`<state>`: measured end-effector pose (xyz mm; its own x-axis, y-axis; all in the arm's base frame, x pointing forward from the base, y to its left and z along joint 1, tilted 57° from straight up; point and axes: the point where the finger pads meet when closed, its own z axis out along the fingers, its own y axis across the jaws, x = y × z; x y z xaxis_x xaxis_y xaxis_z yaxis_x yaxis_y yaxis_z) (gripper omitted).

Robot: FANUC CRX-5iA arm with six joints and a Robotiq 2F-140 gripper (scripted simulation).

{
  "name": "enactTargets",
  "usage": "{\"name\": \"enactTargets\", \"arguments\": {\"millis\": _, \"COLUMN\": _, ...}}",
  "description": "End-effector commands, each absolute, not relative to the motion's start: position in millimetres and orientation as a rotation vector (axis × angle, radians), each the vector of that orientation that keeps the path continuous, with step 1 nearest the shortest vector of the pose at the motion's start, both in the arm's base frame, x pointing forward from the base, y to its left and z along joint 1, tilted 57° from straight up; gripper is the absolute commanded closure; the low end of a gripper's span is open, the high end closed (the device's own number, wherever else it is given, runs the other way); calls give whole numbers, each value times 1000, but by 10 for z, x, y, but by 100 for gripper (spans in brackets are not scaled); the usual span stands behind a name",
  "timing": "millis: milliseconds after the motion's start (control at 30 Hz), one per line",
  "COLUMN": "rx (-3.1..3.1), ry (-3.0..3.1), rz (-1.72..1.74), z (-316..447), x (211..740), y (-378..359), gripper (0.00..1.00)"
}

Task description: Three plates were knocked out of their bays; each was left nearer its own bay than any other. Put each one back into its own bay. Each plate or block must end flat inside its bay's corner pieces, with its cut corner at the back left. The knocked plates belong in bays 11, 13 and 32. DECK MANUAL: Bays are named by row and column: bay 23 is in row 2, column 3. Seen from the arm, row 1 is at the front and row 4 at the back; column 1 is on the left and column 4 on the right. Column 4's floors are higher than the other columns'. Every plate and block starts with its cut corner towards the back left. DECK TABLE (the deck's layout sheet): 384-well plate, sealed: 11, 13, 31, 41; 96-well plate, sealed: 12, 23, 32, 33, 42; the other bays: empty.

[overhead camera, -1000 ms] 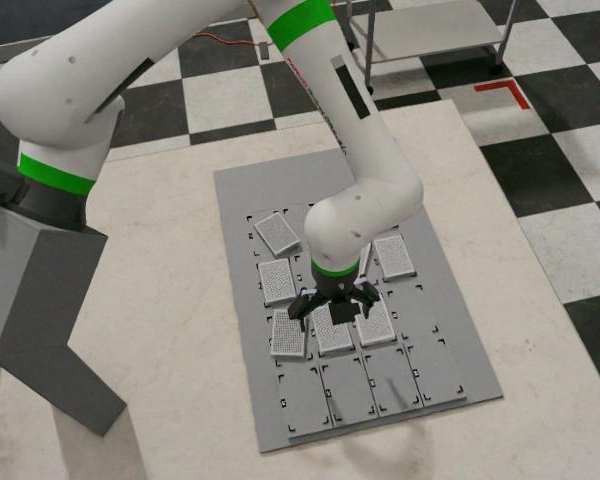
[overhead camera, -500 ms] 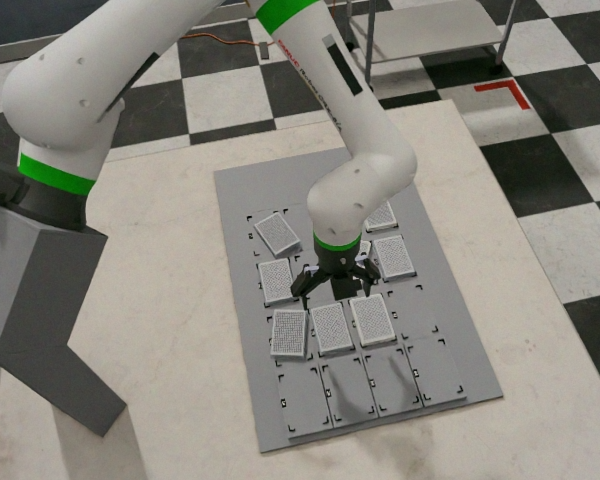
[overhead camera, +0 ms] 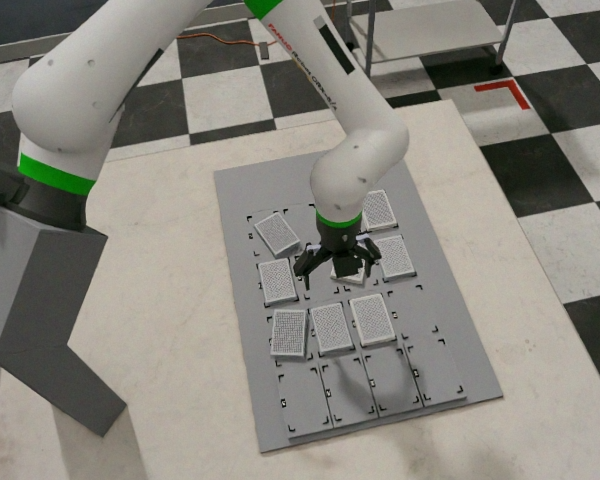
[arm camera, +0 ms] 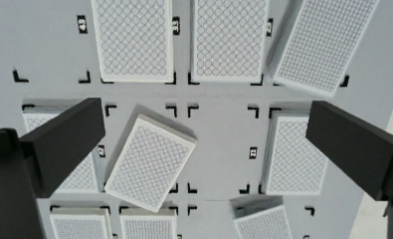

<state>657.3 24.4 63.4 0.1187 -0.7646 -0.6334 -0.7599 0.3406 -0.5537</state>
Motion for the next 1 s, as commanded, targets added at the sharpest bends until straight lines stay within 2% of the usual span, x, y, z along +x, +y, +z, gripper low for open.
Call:
{"name": "enactTargets", "arguments": {"millis": 0, "rx": -1402, "ry": 1622, "rz": -8, "z": 704, "x": 6585, "y": 287, "gripper": 0}}
{"name": "enactTargets", "arguments": {"millis": 967, "rx": -1402, "ry": 1622, "rz": -8, "z": 1541, "x": 6720, "y": 960, "gripper": 0}}
